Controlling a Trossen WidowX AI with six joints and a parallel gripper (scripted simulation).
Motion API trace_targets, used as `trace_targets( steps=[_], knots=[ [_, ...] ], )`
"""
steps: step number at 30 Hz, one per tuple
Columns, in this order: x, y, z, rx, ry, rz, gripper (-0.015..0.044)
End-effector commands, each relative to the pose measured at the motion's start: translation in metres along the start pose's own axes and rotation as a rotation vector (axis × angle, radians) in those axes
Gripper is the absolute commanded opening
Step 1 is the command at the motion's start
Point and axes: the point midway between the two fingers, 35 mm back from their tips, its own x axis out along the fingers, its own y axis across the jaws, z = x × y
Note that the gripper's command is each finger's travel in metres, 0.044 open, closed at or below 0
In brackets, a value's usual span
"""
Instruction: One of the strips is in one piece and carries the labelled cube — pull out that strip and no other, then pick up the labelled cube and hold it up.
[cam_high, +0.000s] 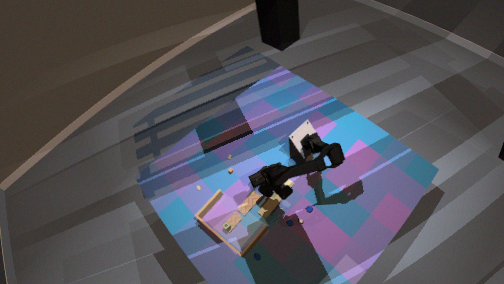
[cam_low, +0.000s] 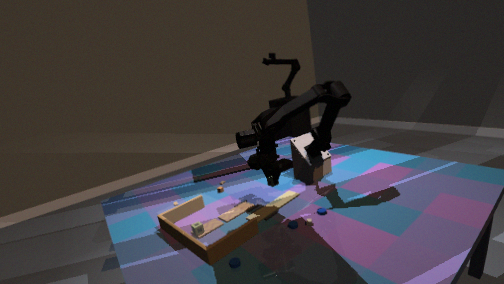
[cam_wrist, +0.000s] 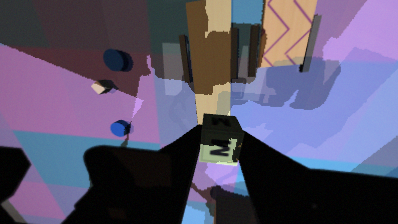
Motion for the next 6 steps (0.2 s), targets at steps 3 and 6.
trace_targets(
  steps=[3,6],
  knots=[
    [-0.0008,-0.0004,0.0005,-0.006,0.0,-0.005,0.0],
    [-0.0008,-0.0004,0.0005,-0.006,0.0,-0.005,0.0]
  ],
)
